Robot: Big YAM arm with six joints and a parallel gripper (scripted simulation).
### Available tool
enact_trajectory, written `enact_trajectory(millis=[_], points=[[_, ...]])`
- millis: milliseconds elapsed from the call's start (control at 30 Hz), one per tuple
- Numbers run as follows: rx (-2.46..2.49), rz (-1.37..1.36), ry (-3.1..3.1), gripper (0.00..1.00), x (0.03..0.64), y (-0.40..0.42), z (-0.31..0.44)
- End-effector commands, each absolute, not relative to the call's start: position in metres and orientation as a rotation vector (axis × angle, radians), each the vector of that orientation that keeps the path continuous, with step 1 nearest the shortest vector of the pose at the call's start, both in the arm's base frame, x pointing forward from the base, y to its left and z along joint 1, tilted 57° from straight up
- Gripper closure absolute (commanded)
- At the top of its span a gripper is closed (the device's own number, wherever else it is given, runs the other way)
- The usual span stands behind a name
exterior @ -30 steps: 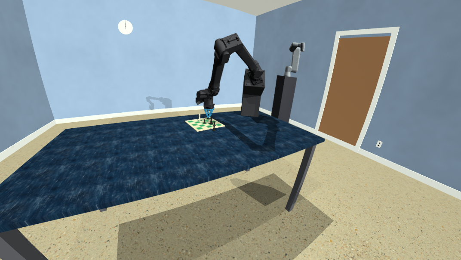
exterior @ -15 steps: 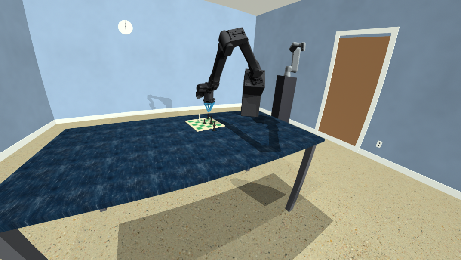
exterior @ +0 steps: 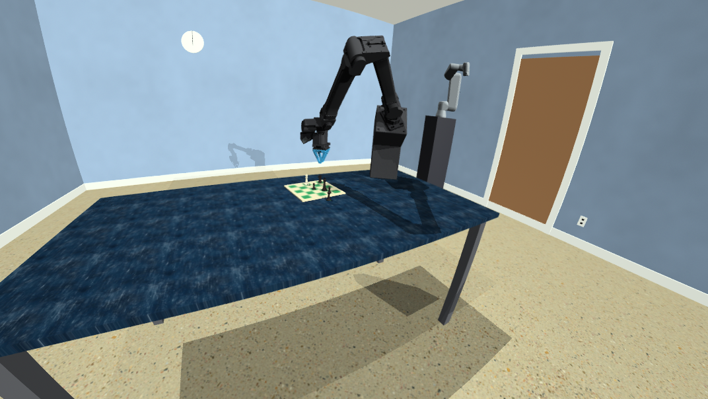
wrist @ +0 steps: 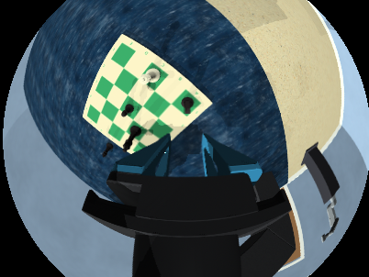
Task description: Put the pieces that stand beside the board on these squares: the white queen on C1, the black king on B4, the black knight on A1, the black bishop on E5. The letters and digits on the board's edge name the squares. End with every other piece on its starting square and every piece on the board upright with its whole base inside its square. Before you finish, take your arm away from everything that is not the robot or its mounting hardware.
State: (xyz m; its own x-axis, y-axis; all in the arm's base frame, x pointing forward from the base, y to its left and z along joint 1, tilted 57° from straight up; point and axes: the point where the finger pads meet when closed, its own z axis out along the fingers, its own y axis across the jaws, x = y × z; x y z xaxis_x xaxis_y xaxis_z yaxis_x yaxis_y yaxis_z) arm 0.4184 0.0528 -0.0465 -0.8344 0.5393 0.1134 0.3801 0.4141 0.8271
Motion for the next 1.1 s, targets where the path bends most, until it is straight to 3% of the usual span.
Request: enact_trajectory(millis=[0, 800, 1067], points=[[0.796, 1.37, 2.476, 0.0, 0.418, 0.041, -0.039], [0.802, 1.383, 2.503, 0.0, 0.418, 0.058, -0.036], [1.084, 1.418, 2.49, 0.0, 0.435, 0.119, 0.041]])
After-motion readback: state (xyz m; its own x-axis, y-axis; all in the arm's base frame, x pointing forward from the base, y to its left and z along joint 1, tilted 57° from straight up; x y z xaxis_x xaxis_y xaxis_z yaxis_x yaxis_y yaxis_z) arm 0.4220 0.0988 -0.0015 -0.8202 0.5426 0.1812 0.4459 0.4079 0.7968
